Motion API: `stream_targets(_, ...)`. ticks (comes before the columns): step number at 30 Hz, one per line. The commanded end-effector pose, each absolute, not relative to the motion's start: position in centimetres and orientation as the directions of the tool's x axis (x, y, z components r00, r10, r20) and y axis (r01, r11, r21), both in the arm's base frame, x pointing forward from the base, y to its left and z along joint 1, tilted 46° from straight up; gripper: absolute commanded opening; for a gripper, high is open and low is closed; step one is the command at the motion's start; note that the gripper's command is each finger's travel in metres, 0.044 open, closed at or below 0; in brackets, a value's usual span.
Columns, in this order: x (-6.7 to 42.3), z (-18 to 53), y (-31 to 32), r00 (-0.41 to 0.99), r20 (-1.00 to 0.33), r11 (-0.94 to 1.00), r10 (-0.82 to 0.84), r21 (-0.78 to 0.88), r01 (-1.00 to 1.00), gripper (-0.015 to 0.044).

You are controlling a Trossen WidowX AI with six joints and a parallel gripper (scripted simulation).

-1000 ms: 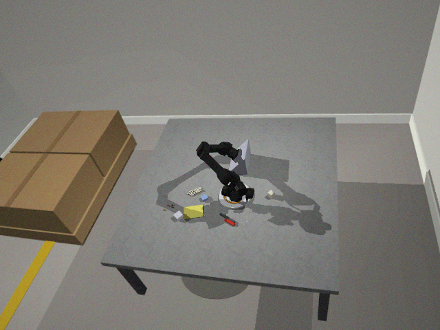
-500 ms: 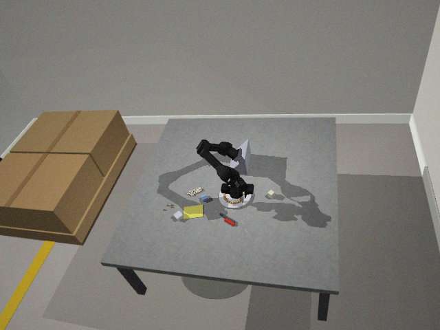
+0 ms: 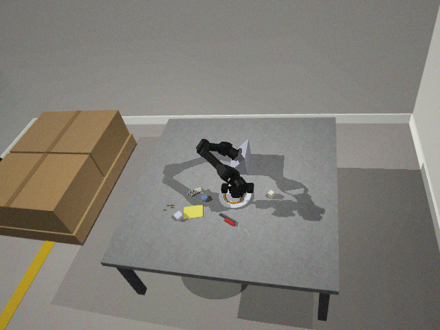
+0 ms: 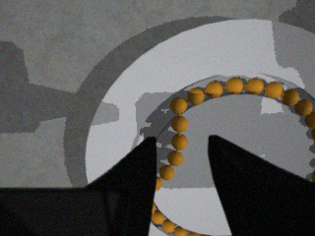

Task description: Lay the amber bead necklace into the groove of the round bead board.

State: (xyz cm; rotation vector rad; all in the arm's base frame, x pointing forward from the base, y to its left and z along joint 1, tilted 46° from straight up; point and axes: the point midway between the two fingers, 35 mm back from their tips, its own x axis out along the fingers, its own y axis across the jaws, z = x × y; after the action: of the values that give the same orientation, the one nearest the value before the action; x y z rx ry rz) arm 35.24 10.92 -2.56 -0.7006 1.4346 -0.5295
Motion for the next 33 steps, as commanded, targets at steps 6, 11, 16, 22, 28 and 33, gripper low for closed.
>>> stream_targets(6, 35.3, -3.3, 10.2, 0.082, -0.702, 0.697, -0.708, -0.713, -0.084, 0.012)
stream_targets(11, 35.4, -3.8, 9.6, 0.08, -0.701, 0.696, -0.709, -0.713, -0.085, 0.012)
stream_targets(16, 35.4, -4.4, 8.9, 0.078, -0.7, 0.695, -0.709, -0.714, -0.087, 0.012)
stream_targets(22, 35.4, -4.6, 8.6, 0.077, -0.7, 0.695, -0.71, -0.714, -0.088, 0.012)
stream_targets(28, 35.4, -4.5, 8.9, 0.077, -0.704, 0.699, -0.706, -0.71, -0.083, 0.0067)
stream_targets(33, 35.4, -4.5, 8.9, 0.077, -0.704, 0.699, -0.706, -0.71, -0.083, 0.0)
